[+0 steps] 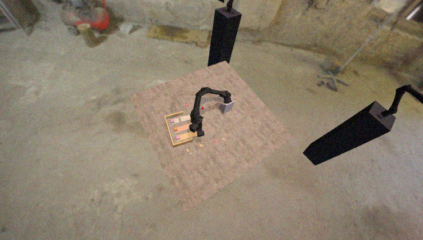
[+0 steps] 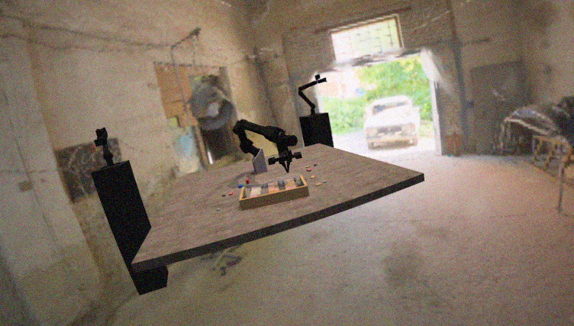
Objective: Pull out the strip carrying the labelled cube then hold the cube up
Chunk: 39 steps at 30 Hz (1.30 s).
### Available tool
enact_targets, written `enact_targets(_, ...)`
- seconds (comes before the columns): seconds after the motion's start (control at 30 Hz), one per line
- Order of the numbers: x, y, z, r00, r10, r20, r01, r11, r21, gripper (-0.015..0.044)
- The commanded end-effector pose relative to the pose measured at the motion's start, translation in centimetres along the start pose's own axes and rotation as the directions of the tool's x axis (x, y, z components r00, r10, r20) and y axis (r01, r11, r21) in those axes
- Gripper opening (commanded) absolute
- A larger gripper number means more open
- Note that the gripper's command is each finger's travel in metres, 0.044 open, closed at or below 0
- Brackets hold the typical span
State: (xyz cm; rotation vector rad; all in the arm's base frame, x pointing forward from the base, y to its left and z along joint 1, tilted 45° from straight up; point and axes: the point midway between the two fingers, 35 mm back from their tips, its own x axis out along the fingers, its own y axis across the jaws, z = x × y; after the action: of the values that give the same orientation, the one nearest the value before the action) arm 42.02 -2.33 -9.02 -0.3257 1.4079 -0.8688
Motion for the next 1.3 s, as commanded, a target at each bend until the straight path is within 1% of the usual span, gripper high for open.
enact_targets(0.0,1.2,0.0,-0.4,1.000,-0.009,-0.008,0.009,1.000,-0.013,0.0000)
enact_targets(0.8,5.1,-0.4,-0.6,1.000,-0.013,-0.008,0.013,1.000,-0.013,0.0000)
enact_targets(1.27,5.2,-0.4,-0.7,1.000,-0.013,-0.008,0.013,1.000,-0.013,0.0000)
